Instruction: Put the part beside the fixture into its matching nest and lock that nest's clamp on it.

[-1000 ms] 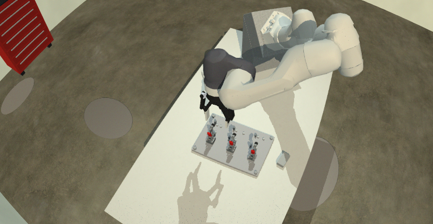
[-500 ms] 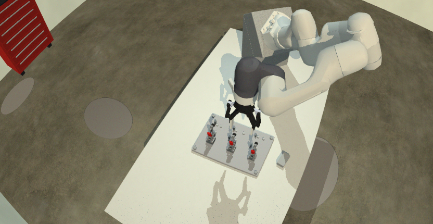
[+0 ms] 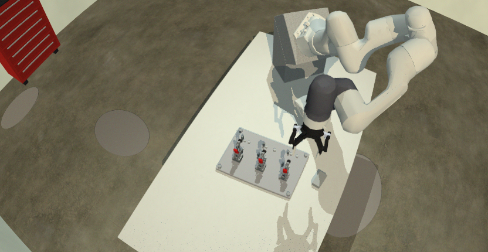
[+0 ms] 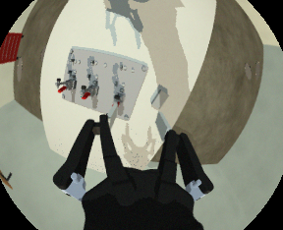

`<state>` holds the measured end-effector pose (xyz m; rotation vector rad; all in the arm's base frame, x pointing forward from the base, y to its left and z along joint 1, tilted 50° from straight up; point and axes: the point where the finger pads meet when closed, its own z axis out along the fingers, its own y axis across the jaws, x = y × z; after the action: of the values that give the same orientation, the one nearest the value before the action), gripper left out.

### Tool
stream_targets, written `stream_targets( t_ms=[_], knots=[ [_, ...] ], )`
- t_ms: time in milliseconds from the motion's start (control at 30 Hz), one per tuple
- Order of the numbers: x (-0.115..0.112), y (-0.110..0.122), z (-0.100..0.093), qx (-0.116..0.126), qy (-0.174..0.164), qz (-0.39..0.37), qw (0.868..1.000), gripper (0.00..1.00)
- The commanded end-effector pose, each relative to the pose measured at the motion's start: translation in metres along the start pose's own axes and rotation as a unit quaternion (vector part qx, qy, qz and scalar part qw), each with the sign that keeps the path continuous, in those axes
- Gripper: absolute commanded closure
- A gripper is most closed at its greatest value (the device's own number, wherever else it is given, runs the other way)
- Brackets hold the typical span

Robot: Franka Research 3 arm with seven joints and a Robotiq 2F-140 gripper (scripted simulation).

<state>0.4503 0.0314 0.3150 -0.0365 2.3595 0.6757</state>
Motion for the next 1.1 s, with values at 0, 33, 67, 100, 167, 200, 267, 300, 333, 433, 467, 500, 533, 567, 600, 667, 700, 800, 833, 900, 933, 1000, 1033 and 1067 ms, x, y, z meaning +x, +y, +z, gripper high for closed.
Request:
stream_targets(
  t_ms=[0,33,67,100,167,200,267,300,333,433,467,500,533,567,600,667,700,800,833,900,933,1000,1033,1067],
  knots=[
    [0.002,0.036,0.0,0.002,0.003,0.076,0.997,0.42],
    [0.001,0.044,0.0,0.002,0.003,0.076,0.997,0.42],
    [0.001,0.052,0.0,0.002,0.003,0.076,0.997,0.42],
    [0.001,0.059,0.0,0.002,0.003,0.076,0.997,0.42],
    [0.0,0.066,0.0,0.002,0.003,0.076,0.997,0.42],
    [0.0,0.066,0.0,0.002,0.003,0.076,0.997,0.42],
    [0.0,0.077,0.0,0.002,0.003,0.076,0.997,0.42],
    [0.0,0.081,0.0,0.002,0.003,0.076,0.997,0.42],
    [-0.001,0.085,0.0,0.002,0.003,0.076,0.997,0.42],
    [-0.001,0.093,0.0,0.002,0.003,0.076,0.997,0.42],
    [-0.001,0.094,0.0,0.002,0.003,0.076,0.997,0.42],
    [-0.001,0.095,0.0,0.002,0.003,0.076,0.997,0.42],
    [-0.001,0.096,0.0,0.002,0.003,0.076,0.997,0.42],
    [-0.001,0.096,0.0,0.002,0.003,0.076,0.997,0.42],
    [-0.001,0.096,0.0,0.002,0.003,0.076,0.997,0.42],
    [-0.001,0.096,0.0,0.002,0.003,0.076,0.997,0.42],
    [-0.001,0.096,0.0,0.002,0.003,0.076,0.997,0.42],
    [-0.001,0.096,0.0,0.002,0.003,0.076,0.997,0.42],
    [-0.001,0.096,0.0,0.002,0.003,0.076,0.997,0.42],
    [-0.001,0.096,0.0,0.002,0.003,0.076,0.997,0.42],
    [-0.001,0.096,0.0,0.002,0.003,0.076,0.997,0.42],
    [-0.001,0.096,0.0,0.002,0.003,0.076,0.997,0.42],
    [-0.001,0.096,0.0,0.002,0.003,0.076,0.997,0.42],
    [-0.001,0.096,0.0,0.002,0.003,0.076,0.997,0.42]
  ],
)
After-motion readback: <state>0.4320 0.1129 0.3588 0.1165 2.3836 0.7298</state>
